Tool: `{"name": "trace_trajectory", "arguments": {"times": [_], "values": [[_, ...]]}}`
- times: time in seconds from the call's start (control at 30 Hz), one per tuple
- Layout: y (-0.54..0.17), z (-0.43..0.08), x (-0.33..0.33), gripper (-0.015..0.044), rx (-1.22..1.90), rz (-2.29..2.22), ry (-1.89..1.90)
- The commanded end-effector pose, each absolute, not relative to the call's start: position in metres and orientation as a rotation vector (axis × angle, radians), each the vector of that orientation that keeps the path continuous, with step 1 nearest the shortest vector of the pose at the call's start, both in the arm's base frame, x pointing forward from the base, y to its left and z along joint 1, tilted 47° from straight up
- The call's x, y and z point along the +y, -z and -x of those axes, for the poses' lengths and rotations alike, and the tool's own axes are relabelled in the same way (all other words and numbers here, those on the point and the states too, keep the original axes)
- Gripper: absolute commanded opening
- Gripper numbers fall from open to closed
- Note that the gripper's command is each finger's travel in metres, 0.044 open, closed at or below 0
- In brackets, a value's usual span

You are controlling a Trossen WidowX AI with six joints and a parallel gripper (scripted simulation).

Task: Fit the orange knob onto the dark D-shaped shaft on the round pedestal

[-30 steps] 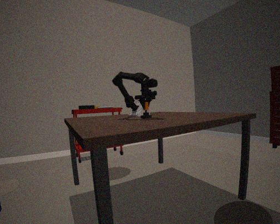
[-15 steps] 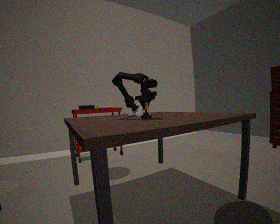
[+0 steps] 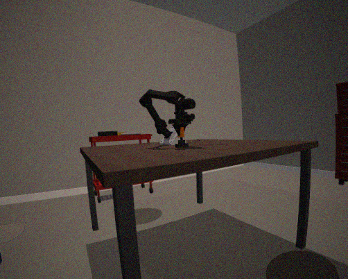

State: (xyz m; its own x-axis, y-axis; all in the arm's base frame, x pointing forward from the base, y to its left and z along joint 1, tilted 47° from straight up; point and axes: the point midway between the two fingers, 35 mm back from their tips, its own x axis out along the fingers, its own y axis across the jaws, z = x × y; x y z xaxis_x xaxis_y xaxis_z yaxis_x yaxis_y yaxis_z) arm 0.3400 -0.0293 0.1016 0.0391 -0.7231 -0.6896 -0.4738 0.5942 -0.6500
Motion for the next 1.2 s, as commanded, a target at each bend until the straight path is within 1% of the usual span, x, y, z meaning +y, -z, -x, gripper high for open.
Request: {"name": "trace_trajectory", "arguments": {"times": [0.0, 0.77, 1.0, 1.17], "values": [[-0.1051, -0.3438, -0.0269, 0.0, 1.622, 1.112, 0.17], [-0.1046, -0.3482, -0.0277, 0.0, 1.624, 1.12, 0.161], [-0.1049, -0.3451, -0.0264, 0.0, 1.667, 1.27, -0.001], [-0.1032, -0.3428, -0.0267, 0.0, 1.669, 1.278, -0.01]]}}
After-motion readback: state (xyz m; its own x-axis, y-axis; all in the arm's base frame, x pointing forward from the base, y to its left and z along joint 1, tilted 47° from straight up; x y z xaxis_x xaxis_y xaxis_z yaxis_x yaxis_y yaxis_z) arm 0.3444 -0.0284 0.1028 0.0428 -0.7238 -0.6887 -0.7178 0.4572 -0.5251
